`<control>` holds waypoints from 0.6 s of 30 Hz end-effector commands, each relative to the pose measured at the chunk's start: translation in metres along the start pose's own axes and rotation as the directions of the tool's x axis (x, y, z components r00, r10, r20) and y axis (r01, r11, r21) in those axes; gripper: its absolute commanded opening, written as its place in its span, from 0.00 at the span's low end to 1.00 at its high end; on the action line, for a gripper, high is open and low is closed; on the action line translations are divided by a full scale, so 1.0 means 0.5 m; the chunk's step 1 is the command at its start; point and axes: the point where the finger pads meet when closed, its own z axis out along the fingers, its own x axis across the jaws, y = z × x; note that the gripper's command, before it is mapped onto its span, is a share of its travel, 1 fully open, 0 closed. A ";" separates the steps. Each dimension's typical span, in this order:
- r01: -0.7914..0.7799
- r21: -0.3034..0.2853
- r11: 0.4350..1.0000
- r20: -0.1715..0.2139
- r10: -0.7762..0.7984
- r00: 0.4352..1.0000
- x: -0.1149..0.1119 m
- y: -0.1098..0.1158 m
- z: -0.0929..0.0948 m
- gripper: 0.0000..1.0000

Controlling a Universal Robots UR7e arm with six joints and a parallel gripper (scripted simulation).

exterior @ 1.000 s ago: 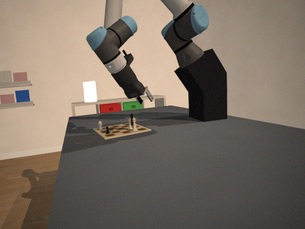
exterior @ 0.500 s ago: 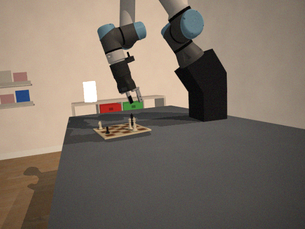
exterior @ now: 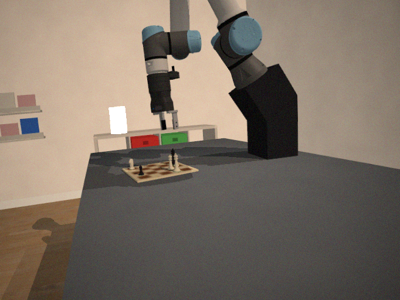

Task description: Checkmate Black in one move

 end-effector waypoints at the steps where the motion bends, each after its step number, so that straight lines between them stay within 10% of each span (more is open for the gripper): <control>1: 0.010 -0.043 0.999 0.031 -0.009 0.999 -0.013 0.000 -0.012 1.00; 18: 0.012 -0.047 0.999 0.034 -0.010 0.999 -0.015 0.001 -0.013 1.00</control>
